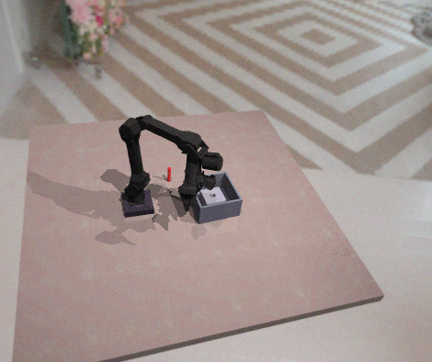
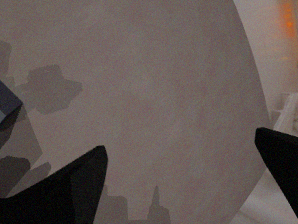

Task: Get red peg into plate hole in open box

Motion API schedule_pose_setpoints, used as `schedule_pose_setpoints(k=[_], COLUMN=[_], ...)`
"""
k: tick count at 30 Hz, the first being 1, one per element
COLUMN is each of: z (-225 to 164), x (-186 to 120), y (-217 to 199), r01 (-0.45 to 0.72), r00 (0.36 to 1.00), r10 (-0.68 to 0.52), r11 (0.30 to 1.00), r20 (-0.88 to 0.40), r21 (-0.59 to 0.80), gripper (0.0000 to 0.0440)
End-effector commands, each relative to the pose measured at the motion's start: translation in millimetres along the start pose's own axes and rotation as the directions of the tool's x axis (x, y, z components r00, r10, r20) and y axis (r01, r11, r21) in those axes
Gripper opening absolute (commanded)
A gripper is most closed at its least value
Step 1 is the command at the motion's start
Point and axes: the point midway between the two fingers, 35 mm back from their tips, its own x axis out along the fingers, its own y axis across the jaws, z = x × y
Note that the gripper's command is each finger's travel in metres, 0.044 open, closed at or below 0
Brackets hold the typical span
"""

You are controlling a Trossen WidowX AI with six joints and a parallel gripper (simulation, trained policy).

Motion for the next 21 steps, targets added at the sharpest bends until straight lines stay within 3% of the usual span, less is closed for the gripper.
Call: schedule_pose_setpoints(k=[1,11,21], z=[4,3,-22], x=[-10,-50,-86], y=[24,103,172], r01=[-0.039,-0.168,-0.276], r00=[0.999,0.984,0.961], r10=[0.038,0.161,0.268], r11=[0.999,0.982,0.953], r20=[0.022,0.076,0.072], r21=[0.023,0.083,0.128], gripper=[0.0440,0.0440,0.0440])
